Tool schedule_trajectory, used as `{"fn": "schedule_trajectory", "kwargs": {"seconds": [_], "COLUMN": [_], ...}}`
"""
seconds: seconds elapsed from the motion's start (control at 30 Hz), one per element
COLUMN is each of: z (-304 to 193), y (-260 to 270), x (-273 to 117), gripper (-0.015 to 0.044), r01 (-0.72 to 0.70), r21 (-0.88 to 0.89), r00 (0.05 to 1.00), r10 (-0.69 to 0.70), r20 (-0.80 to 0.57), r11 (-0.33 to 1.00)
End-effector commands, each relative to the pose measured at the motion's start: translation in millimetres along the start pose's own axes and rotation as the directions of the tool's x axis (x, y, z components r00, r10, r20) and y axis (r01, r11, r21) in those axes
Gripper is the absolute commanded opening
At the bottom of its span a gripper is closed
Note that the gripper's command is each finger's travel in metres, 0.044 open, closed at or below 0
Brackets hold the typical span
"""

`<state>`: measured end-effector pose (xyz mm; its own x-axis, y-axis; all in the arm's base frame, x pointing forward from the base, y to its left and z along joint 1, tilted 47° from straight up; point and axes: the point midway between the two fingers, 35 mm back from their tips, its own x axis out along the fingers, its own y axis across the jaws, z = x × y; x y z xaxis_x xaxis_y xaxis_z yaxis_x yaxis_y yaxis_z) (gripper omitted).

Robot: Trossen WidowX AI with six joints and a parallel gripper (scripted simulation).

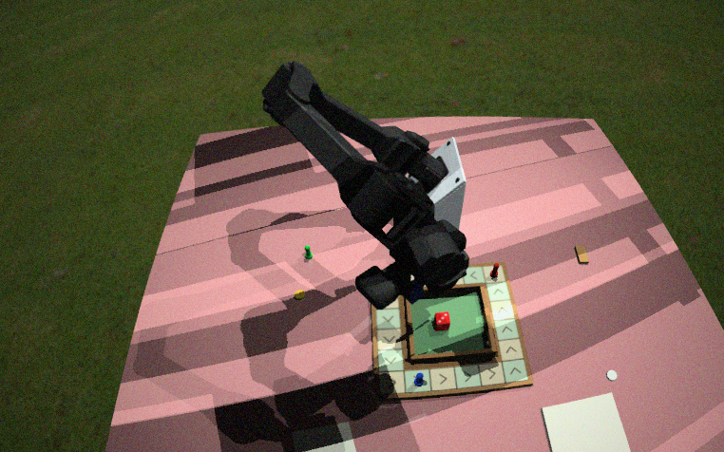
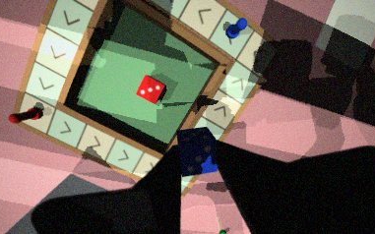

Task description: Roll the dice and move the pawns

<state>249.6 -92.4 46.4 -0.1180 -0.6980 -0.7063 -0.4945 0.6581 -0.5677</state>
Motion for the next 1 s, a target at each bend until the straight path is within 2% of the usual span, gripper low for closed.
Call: {"fn": "schedule_trajectory", "kwargs": {"seconds": [0.0, 0.33, 0.67, 0.8, 0.97], "z": [9, 30, 43, 46, 46], "y": [15, 50, 87, 99, 99], "x": [4, 11, 19, 22, 22], "gripper": [0.0, 0.0, 0.0, 0.0, 0.0], "r01": [-0.007, -0.001, 0.002, 0.002, 0.002], "r21": [-0.14, -0.466, -0.737, -0.808, -0.811], "r00": [1.0, 1.0, 1.0, 0.999, 0.999], "r10": [0.006, -0.003, -0.02, -0.027, -0.027], "r20": [-0.004, -0.008, -0.015, -0.017, -0.017], "r11": [0.99, 0.885, 0.676, 0.589, 0.584]}}
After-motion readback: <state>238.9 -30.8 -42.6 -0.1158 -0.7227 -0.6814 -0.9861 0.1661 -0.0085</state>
